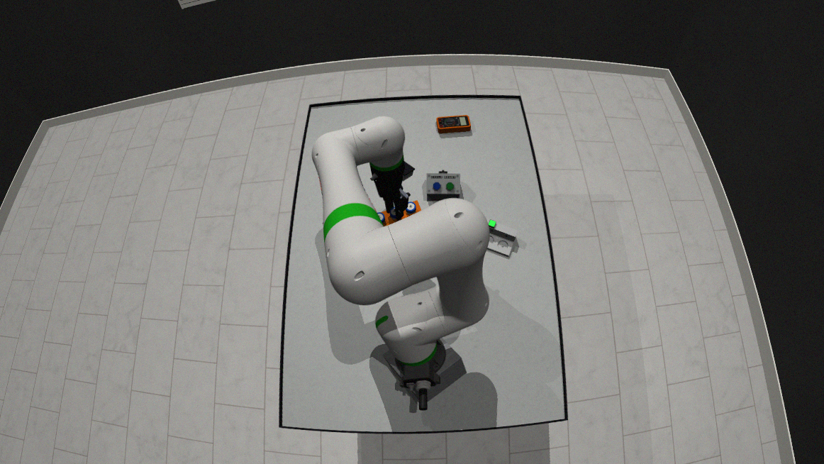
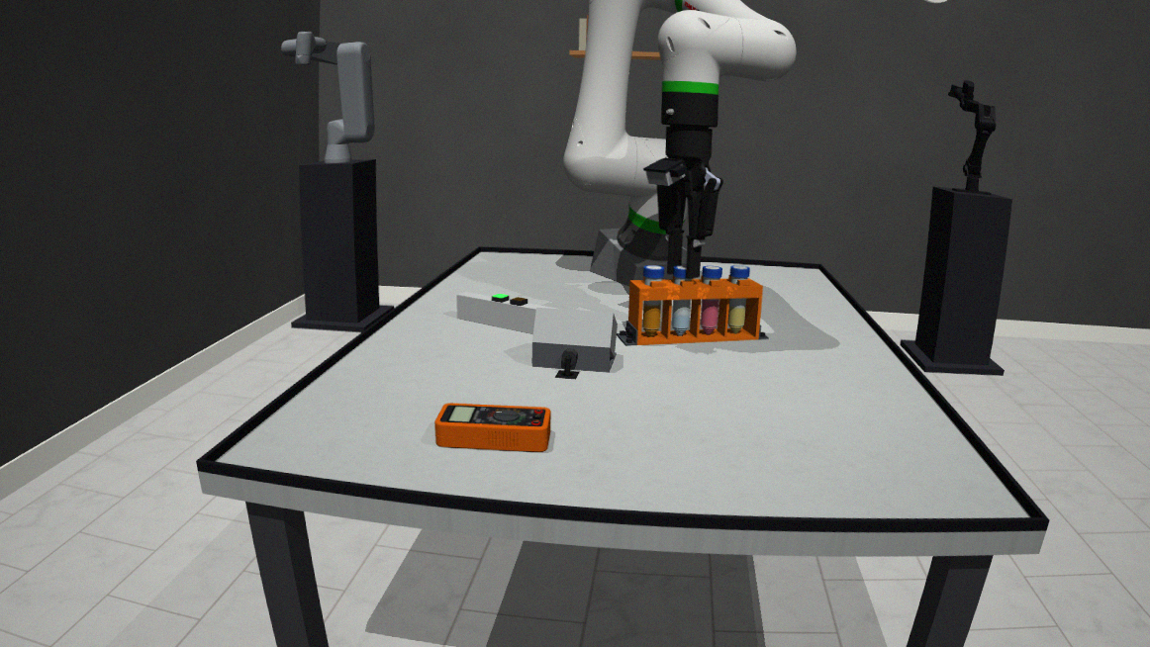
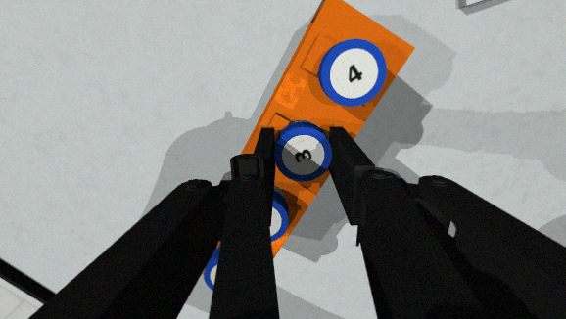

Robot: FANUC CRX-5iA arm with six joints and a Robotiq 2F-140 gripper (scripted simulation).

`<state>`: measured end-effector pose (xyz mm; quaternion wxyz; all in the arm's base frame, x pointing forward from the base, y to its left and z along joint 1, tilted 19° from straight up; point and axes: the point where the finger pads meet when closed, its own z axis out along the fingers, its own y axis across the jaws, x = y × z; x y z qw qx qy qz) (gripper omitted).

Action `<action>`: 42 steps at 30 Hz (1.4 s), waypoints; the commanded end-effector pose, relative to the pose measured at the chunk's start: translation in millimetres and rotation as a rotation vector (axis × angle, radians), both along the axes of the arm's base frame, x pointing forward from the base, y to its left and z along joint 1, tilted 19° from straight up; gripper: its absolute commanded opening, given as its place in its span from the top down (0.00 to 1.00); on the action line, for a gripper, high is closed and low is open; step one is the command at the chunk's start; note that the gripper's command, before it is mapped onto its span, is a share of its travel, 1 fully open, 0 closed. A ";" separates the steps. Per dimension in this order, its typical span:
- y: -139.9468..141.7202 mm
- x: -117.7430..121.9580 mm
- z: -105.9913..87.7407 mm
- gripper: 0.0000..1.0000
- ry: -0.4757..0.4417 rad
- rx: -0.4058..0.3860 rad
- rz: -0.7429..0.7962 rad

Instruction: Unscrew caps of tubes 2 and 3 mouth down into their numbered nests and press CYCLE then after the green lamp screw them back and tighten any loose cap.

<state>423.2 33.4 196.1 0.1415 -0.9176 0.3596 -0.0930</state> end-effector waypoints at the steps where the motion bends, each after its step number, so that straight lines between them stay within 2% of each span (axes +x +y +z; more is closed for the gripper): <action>1: -0.2 0.4 0.8 0.70 -0.002 0.000 0.000; 7: -0.2 0.4 0.8 0.70 -0.002 0.000 0.000; 20: -0.4 0.3 1.0 0.70 0.124 0.178 -0.613; 22: -0.4 0.3 1.0 0.70 0.124 0.178 -0.613; 30: -0.3 0.3 0.8 0.70 0.201 0.286 -0.987; 39: -0.3 0.3 0.9 0.70 0.201 0.286 -0.987; 40: -0.1 0.7 -0.2 0.59 0.201 0.286 -0.987; 42: -0.1 0.6 -0.2 0.59 0.201 0.286 -0.987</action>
